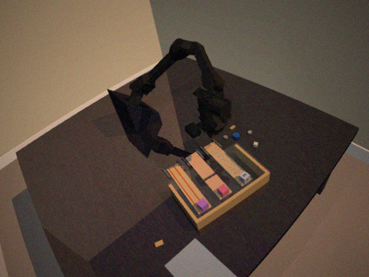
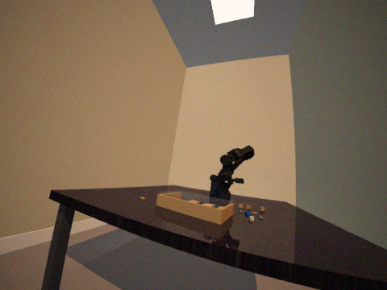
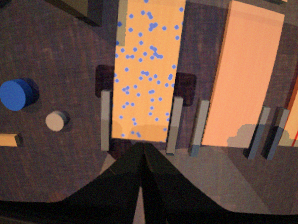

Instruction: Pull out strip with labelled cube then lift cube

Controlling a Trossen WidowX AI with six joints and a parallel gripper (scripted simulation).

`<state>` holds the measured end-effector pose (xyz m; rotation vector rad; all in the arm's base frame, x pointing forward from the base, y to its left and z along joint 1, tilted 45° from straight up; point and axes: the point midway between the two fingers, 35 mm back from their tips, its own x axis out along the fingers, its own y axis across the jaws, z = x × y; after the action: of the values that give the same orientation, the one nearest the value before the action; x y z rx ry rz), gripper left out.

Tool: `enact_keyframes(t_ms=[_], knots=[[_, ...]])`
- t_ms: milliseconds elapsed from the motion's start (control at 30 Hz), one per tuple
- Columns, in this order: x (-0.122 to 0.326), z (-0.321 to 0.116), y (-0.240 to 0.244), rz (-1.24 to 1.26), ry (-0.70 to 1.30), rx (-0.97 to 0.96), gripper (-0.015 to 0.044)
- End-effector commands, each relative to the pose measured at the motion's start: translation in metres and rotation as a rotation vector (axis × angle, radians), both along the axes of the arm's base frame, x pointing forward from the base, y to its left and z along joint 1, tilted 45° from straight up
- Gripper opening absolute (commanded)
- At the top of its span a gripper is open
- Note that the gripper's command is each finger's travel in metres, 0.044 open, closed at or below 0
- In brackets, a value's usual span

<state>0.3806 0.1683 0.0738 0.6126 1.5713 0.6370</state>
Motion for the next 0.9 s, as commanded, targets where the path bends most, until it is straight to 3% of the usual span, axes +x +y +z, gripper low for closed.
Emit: enact_keyframes(t_ms=[0,867], knots=[[-0.001,-0.002,0.003,0.010,0.009,-0.007,0.0000],[-0.005,-0.032,0.033,0.010,0.009,-0.007,0.0000]])
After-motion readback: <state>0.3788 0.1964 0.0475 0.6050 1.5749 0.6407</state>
